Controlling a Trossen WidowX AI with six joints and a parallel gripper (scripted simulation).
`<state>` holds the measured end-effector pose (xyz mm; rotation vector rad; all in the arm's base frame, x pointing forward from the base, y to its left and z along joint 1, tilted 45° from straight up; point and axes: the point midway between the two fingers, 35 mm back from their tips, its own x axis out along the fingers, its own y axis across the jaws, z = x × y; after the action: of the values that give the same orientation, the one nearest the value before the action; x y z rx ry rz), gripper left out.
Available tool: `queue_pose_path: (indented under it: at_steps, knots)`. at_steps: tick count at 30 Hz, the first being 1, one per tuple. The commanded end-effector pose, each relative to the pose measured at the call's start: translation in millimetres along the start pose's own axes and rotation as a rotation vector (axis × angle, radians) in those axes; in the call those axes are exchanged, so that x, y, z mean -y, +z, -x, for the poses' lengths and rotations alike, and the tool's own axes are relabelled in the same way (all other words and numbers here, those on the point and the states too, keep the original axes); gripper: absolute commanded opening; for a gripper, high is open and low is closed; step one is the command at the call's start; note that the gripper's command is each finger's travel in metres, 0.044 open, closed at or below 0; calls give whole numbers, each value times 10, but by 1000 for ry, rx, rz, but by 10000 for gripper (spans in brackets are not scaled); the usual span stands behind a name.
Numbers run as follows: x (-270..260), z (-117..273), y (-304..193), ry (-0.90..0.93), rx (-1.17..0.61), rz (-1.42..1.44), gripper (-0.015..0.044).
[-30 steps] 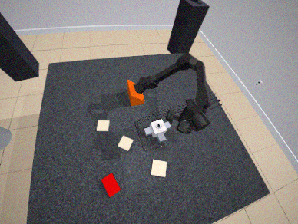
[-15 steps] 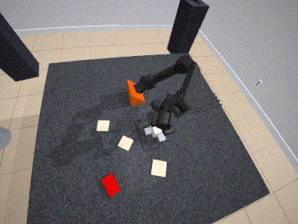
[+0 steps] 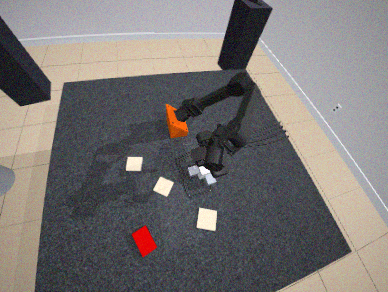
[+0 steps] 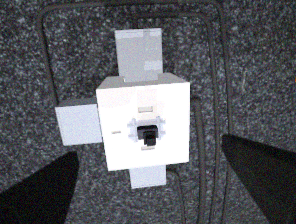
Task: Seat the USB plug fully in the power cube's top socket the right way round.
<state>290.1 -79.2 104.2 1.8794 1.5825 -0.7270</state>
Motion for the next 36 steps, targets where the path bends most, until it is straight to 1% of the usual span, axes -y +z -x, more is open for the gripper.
queue_pose_path:
  at_steps: [1, 18, 34, 36]
  knots:
    - [8, -48, -11, -1, -8, -6, 440]
    - [8, -186, -13, 0, -8, -6, 440]
    - [0, -168, -7, -1, -1, 1, 20]
    - [0, -168, -7, -1, -1, 1, 7]
